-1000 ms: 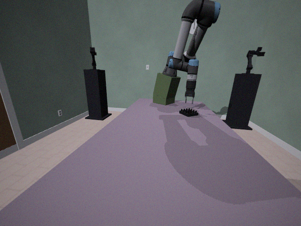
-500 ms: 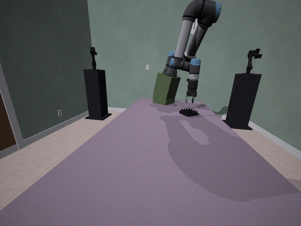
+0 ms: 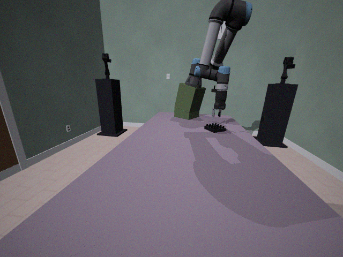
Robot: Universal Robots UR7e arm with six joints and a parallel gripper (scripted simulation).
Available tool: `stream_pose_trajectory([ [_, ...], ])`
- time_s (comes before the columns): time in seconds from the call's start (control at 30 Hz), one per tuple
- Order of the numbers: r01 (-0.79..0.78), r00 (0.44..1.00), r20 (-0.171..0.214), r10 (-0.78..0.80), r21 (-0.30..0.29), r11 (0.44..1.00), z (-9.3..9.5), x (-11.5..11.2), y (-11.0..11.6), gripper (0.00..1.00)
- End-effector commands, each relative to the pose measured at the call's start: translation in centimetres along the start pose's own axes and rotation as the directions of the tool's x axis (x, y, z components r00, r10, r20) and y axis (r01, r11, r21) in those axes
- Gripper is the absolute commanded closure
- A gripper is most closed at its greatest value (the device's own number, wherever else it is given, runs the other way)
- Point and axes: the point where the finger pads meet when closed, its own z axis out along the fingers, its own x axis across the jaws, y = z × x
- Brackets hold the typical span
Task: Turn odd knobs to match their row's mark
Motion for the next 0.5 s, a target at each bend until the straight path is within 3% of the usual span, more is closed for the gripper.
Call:
stream_pose_trajectory([
  [0.0, 0.056, 0.998, -0.001, -0.056, -0.001, 0.998, -0.09, -0.03, 0.16, 0.00],
  [0.47, 0.112, 0.994, -0.001, -0.112, -0.001, 0.994, -0.15, -0.04, 0.30, 0.00],
])
